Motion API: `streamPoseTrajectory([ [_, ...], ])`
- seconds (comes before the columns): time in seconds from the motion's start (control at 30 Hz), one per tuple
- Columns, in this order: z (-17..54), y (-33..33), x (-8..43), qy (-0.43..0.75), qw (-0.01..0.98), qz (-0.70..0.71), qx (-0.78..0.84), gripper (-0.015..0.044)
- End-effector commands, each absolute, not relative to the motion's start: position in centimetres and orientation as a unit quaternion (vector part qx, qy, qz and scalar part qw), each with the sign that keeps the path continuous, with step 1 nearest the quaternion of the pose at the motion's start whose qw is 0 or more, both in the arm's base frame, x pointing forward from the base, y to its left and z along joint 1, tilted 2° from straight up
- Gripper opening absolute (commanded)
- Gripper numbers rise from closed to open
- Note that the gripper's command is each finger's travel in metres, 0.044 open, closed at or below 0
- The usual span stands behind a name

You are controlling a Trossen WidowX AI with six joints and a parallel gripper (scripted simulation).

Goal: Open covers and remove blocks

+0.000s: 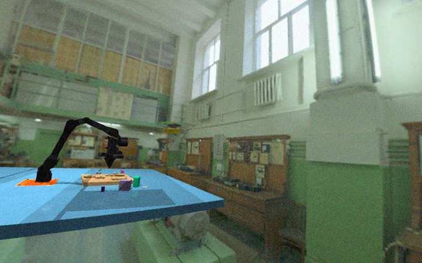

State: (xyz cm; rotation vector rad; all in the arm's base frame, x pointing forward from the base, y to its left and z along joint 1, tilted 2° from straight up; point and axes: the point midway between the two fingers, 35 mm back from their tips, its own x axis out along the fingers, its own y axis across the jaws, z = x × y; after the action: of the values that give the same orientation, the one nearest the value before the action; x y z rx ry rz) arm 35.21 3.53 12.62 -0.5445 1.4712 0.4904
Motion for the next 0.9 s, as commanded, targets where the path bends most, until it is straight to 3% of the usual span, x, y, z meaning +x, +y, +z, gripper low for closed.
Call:
streamPoseTrajectory([
  [0.0, 12.6, 2.4, 33.5, 0.639, 0.658, 0.269, -0.293, 0.0000],
  [0.6, 12.0, -2.0, 24.3, 0.486, 0.480, 0.500, -0.531, 0.0000],
  [0.87, 11.9, -2.1, 24.0, 0.479, 0.472, 0.508, -0.538, 0.0000],
])
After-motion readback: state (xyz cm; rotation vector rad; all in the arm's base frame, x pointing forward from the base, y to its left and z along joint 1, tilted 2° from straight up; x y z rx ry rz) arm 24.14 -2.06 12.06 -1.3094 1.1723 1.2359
